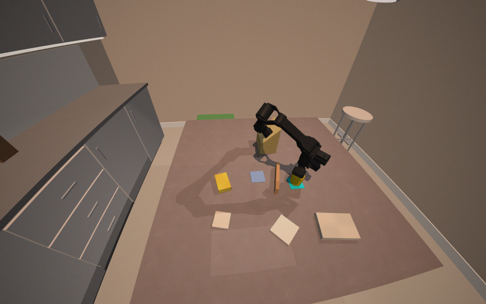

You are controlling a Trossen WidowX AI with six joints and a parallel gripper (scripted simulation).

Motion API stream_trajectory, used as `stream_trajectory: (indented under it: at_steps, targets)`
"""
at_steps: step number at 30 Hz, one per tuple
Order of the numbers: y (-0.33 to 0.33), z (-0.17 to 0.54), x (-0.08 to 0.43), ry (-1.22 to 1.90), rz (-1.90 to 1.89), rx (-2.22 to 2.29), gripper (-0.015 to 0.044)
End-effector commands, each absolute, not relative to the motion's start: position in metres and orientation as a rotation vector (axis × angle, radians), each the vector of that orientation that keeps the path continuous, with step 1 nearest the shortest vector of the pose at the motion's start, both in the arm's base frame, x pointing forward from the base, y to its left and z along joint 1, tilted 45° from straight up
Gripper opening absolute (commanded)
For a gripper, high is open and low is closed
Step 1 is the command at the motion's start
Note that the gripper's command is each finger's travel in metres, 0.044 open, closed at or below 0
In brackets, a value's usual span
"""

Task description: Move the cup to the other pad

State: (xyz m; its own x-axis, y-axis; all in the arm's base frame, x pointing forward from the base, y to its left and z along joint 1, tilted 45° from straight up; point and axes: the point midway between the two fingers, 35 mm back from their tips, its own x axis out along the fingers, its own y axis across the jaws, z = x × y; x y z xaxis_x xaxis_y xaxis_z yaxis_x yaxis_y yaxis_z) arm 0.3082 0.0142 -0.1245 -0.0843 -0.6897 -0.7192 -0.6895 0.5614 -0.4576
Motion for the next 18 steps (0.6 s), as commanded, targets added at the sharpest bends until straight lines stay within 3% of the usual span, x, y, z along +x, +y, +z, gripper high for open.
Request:
stream_trajectory:
  at_steps: [1,18]
  targets:
    - [0.020,-0.120,0.310,1.785,0.000,-1.131,0.0146]
    - [0.042,-0.096,0.312,1.787,0.001,-1.136,0.0146]
